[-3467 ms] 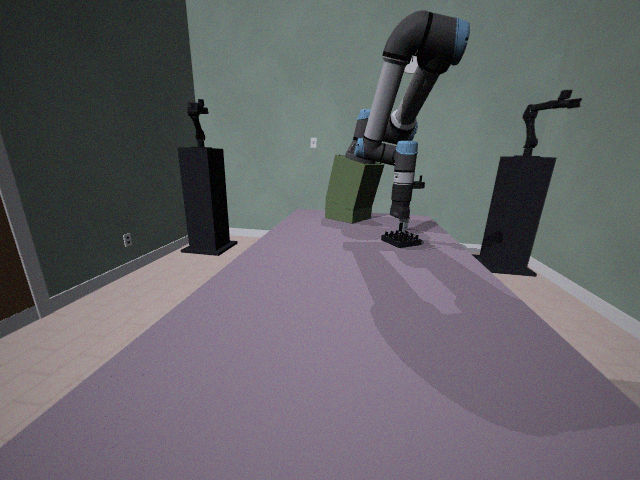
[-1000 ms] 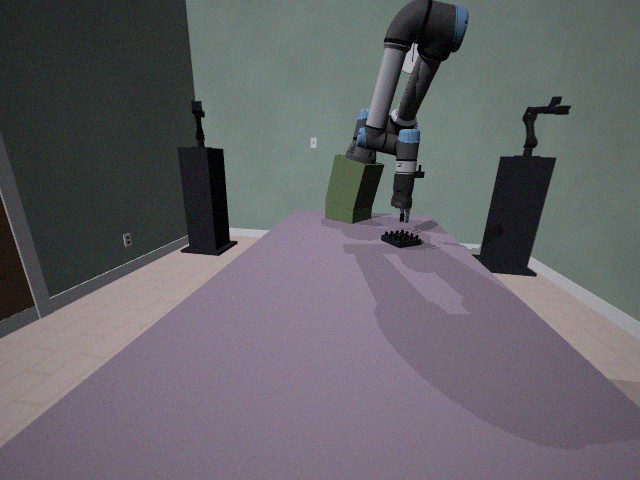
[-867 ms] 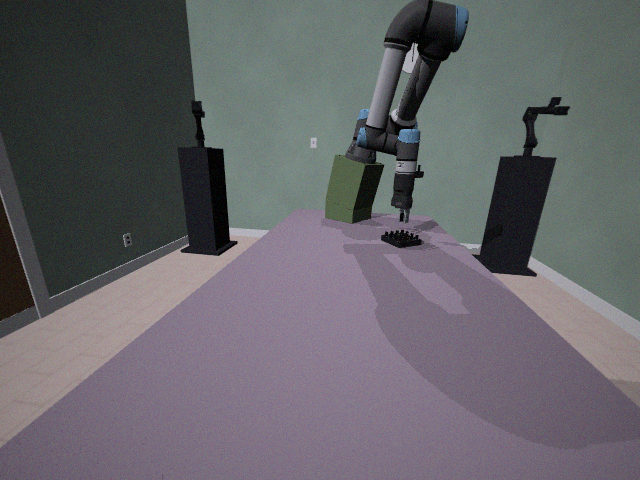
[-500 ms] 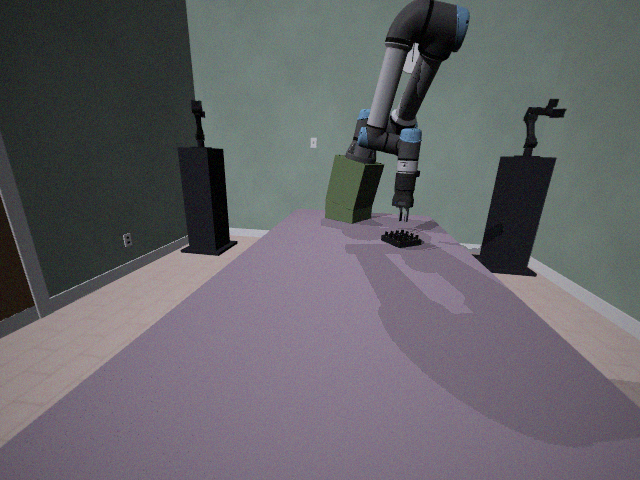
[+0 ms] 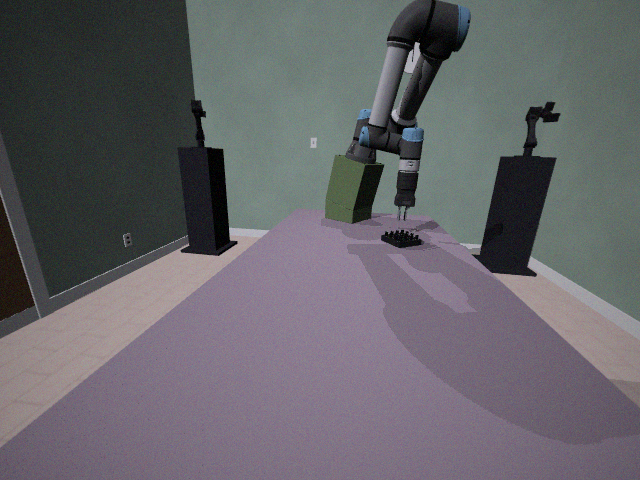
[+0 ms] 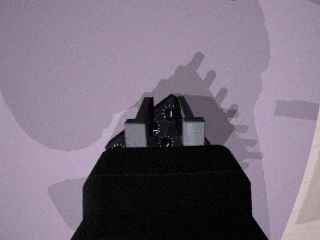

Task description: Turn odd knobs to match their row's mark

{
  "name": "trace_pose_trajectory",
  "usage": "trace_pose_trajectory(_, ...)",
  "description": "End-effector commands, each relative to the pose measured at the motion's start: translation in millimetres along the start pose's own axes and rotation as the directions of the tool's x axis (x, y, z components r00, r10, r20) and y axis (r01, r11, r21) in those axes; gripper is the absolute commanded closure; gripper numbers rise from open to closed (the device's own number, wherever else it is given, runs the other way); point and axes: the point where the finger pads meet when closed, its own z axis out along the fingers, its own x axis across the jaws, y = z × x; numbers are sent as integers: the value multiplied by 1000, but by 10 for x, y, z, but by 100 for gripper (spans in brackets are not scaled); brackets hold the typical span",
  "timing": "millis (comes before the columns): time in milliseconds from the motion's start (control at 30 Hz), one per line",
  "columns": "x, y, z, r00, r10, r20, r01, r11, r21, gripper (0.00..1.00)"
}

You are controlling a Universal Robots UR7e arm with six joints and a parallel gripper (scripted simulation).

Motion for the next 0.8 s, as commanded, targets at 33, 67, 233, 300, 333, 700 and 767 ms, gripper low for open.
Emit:
trace_pose_trajectory(33,-18,-10,-14,982,-190,-6,190,982,1,54)
trace_pose_trajectory(67,-22,-11,-16,975,-223,-6,223,975,1,54)
trace_pose_trajectory(233,-35,-13,-25,935,-355,-6,355,935,0,54)
trace_pose_trajectory(300,-41,-12,-29,910,-414,-6,414,910,-1,54)
trace_pose_trajectory(333,-44,-11,-32,895,-446,-6,446,895,-1,54)
trace_pose_trajectory(700,-63,6,-51,716,-698,-6,698,716,-3,54)
trace_pose_trajectory(767,-66,15,-57,649,-761,-5,761,649,-3,54)
